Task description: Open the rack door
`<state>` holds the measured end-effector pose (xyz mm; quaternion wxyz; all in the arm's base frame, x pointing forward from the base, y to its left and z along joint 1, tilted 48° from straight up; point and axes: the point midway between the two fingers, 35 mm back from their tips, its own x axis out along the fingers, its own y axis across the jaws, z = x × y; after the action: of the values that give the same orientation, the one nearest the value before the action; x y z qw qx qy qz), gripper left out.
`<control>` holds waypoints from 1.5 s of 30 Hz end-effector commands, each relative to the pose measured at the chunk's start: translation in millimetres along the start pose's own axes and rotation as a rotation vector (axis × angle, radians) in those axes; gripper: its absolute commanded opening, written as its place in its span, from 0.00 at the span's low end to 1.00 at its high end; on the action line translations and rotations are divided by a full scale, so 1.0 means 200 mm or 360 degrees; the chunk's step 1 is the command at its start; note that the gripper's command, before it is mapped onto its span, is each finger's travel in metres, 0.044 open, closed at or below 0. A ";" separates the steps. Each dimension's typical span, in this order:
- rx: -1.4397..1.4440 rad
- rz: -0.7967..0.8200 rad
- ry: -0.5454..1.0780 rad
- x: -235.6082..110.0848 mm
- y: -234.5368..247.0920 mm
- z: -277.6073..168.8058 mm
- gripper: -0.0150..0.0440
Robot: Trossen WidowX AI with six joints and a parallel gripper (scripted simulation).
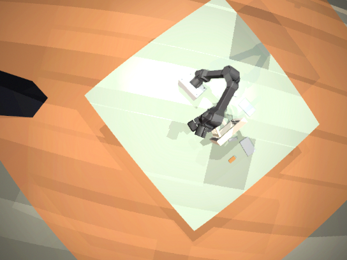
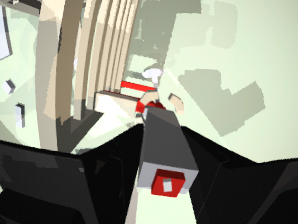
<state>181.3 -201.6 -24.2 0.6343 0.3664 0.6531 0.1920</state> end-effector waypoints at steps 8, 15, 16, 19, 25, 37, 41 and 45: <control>-0.0341 -0.0006 0.0006 0.00 -0.15 0.05 0.27; -0.0478 -0.0007 0.0006 0.00 -0.21 0.07 0.27; -0.0478 -0.0007 0.0006 0.00 -0.21 0.07 0.27; -0.0478 -0.0007 0.0006 0.00 -0.21 0.07 0.27; -0.0478 -0.0007 0.0006 0.00 -0.21 0.07 0.27; -0.0478 -0.0007 0.0006 0.00 -0.21 0.07 0.68; -0.0478 -0.0008 0.0005 0.00 -0.21 0.07 0.74; -0.0478 -0.0015 0.0001 -0.03 -0.21 0.07 0.74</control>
<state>185.2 -233.1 -53.9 0.6815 0.2677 0.6186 0.2851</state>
